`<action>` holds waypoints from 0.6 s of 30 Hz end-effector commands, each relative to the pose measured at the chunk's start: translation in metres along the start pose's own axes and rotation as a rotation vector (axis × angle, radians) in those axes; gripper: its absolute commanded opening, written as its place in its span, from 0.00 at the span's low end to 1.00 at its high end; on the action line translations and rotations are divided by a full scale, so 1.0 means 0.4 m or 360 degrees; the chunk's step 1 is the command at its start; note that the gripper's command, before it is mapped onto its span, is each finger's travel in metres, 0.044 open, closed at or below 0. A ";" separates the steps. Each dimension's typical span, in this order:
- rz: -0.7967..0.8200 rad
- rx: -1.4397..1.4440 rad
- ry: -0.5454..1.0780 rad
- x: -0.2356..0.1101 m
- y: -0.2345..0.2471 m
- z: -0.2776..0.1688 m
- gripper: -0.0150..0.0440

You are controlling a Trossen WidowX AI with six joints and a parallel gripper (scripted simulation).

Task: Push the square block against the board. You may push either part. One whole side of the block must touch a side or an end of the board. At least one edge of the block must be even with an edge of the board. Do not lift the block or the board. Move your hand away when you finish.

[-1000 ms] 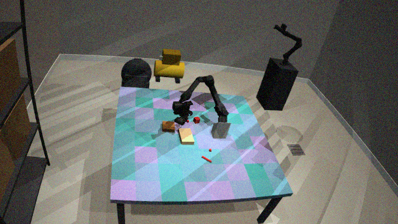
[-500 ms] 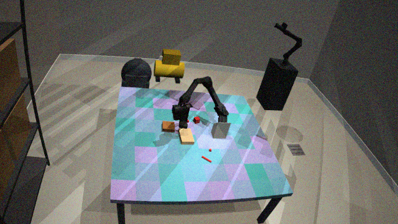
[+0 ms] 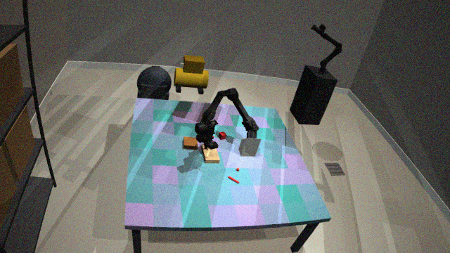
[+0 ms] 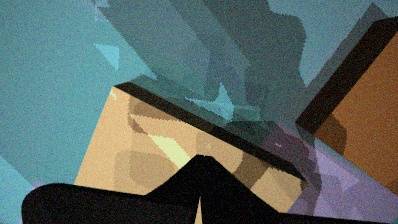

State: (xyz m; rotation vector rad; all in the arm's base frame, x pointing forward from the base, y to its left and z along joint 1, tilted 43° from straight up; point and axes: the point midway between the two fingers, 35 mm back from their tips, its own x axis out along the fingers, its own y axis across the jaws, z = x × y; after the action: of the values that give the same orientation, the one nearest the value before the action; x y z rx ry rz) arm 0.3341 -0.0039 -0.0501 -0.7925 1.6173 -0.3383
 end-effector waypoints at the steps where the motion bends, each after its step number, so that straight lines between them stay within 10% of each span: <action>1: 0.0007 -0.0262 0.0009 0.004 0.035 0.011 0.25; 18: 0.0011 -0.1193 0.0020 0.014 0.147 0.041 0.25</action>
State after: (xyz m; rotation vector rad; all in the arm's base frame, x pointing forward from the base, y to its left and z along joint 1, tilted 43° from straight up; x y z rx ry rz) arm 0.3332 0.0307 -0.0853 -1.2466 1.7493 0.1817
